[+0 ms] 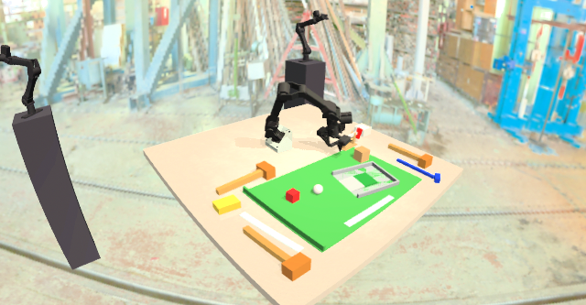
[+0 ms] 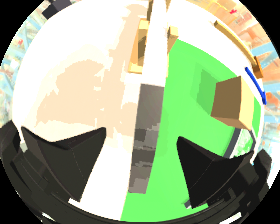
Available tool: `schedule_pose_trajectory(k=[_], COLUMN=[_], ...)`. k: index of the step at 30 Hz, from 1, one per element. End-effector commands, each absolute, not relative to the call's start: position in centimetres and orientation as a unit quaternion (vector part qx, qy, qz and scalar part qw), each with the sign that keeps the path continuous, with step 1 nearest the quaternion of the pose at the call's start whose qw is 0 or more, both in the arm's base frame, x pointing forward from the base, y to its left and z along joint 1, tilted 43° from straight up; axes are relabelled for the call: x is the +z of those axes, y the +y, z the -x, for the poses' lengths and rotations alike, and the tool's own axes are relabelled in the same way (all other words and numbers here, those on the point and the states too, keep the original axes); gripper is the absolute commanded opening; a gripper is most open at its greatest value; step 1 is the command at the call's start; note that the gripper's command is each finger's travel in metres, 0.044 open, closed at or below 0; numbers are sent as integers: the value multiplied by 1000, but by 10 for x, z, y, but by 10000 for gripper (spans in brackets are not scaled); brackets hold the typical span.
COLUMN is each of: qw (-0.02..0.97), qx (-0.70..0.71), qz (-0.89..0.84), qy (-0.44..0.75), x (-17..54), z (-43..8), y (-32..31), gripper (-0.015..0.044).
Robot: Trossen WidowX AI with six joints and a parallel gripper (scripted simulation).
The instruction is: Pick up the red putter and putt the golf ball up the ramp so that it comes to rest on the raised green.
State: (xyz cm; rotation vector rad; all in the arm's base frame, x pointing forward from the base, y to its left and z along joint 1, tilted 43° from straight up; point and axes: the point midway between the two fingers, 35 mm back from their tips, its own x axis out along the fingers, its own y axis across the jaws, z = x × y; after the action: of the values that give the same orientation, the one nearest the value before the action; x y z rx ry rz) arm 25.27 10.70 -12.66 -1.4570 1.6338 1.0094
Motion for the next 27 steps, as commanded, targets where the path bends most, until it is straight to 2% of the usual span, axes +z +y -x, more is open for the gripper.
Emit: schedule_pose_trajectory(k=[1,9,16,27], qw=[358,358,358,358], qx=[391,391,391,392], qz=[565,565,565,564], qy=[633,633,633,632], x=[-126,-126,-126,-90], z=[-253,-253,-253,-262], y=[107,107,107,143], gripper=[256,46,0,0])
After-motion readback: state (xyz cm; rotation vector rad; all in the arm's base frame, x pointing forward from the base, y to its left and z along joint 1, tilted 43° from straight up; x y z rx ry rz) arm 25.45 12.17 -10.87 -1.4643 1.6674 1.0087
